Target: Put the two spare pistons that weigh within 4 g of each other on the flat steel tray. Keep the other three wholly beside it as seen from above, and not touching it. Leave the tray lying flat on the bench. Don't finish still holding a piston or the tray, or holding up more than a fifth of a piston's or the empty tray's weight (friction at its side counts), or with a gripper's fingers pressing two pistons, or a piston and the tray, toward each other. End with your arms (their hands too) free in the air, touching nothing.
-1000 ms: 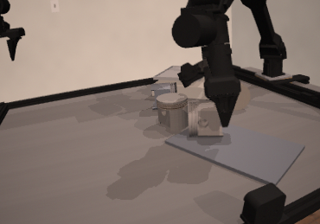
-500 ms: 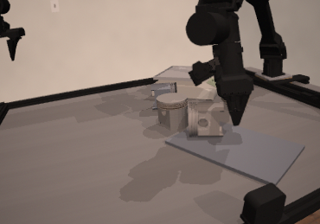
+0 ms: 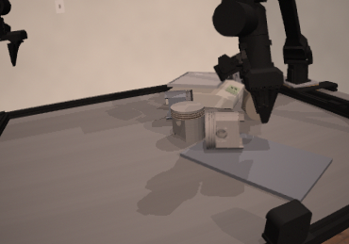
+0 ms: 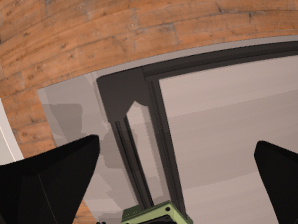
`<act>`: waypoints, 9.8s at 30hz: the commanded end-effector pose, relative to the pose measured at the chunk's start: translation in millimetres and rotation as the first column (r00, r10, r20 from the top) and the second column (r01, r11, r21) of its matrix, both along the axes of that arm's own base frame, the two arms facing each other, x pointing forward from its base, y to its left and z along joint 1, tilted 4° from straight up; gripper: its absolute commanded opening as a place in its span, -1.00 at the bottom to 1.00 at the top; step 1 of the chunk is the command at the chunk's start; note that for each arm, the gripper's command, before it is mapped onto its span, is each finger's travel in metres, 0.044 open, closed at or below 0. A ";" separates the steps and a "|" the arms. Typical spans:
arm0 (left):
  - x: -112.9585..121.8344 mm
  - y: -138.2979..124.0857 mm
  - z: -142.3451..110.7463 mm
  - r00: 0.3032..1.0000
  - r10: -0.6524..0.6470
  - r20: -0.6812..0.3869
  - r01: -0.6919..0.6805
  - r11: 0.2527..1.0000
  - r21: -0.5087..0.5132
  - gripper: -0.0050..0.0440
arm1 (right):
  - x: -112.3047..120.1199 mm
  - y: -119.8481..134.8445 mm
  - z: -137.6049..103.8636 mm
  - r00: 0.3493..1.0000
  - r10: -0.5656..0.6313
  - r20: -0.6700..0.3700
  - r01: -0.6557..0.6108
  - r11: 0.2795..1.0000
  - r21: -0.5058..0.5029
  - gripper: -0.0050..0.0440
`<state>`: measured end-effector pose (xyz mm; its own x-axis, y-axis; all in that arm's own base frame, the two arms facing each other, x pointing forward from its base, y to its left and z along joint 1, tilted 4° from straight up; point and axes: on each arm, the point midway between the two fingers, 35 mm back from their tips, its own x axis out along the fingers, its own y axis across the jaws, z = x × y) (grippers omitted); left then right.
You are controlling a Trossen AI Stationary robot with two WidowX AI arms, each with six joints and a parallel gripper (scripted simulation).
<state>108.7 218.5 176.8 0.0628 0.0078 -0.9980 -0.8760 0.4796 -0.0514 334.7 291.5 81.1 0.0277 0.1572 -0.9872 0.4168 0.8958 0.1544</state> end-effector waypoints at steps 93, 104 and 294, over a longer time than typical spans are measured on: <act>0.2 -0.3 -0.1 1.000 -0.001 0.001 0.001 1.000 -0.002 1.00 | -63.3 -59.2 60.5 0.438 0.899 -0.017 -0.879 0.424 -0.219 0.75; 0.2 -0.3 -0.1 1.000 -0.001 0.001 0.001 1.000 -0.002 1.00 | -44.7 -104.9 69.1 0.570 0.822 -0.009 -0.804 0.555 -0.215 0.75; 0.2 -0.3 -0.1 1.000 -0.001 0.001 0.001 1.000 -0.002 1.00 | -168.1 -451.6 21.8 0.732 0.678 0.071 -0.673 0.735 -0.085 0.75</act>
<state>108.7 218.5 176.8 0.0629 0.0077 -0.9980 -0.8759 0.4797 -0.0515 167.6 -162.7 110.2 0.0306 0.1013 -0.9944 -0.3217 0.9429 0.0862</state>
